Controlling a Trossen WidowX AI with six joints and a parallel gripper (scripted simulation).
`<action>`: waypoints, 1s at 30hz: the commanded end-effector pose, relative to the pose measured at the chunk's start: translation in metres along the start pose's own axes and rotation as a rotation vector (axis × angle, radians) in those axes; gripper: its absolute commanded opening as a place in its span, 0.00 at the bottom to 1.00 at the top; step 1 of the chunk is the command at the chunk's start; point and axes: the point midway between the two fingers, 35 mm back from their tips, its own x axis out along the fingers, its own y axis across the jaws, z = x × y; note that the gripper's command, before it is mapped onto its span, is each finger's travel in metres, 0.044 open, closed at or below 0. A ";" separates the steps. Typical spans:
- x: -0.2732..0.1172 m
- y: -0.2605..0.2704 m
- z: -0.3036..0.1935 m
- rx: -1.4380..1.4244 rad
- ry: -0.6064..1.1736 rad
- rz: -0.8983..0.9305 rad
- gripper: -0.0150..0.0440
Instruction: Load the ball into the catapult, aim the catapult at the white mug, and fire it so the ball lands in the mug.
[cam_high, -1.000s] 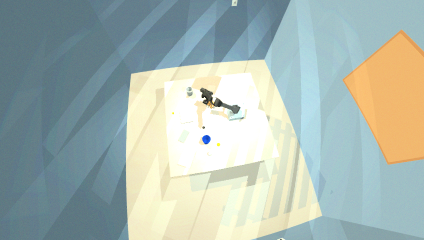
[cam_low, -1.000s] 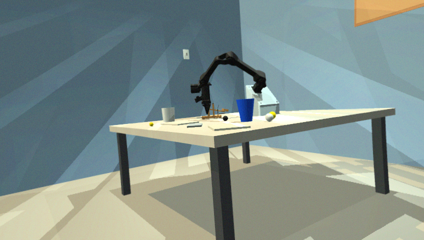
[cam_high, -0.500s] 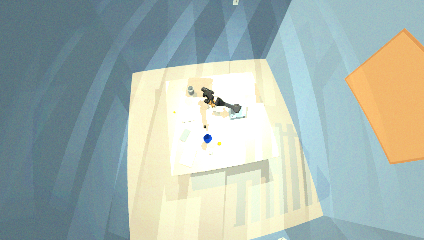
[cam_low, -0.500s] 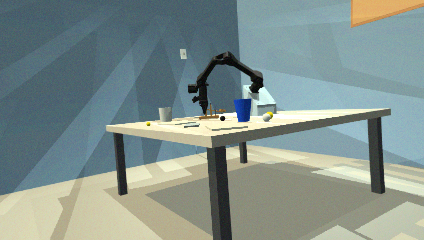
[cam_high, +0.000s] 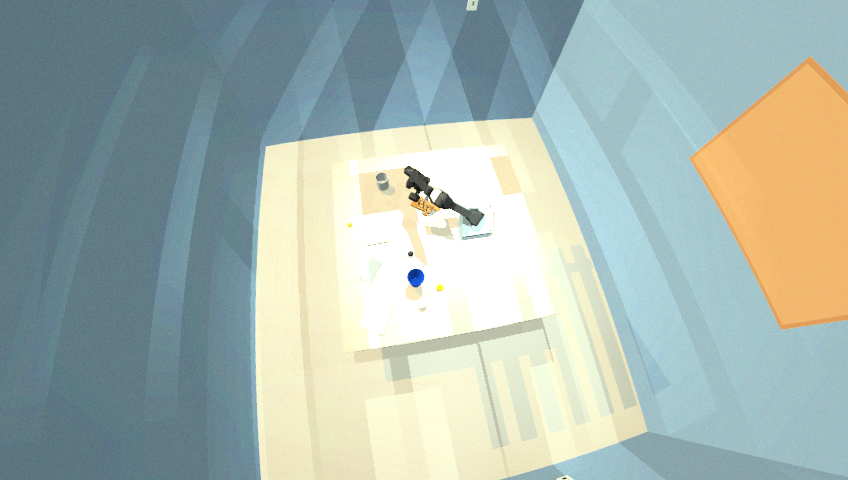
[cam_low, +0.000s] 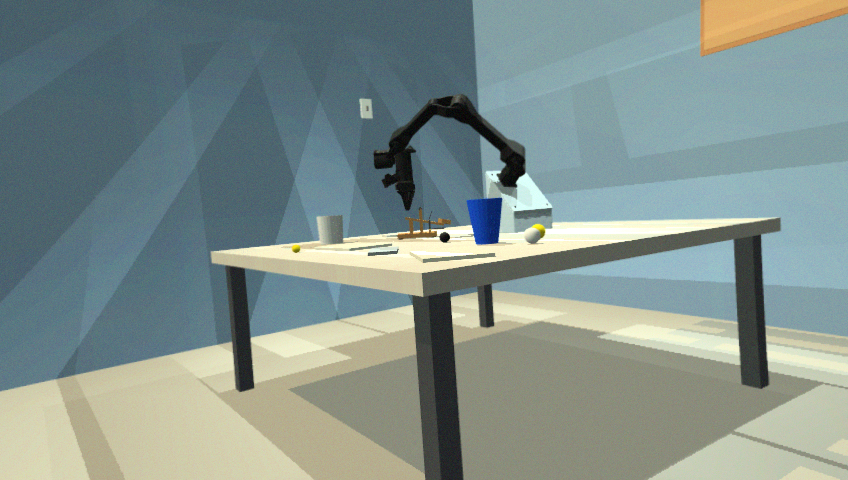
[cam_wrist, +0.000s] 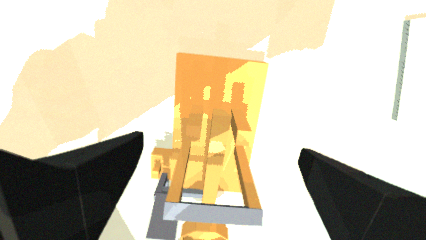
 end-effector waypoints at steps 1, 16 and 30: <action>-0.034 0.001 0.001 -0.015 -0.016 -0.004 1.00; 0.017 0.001 -0.001 -0.007 -0.016 0.005 1.00; 0.033 0.001 0.000 -0.007 -0.017 0.005 1.00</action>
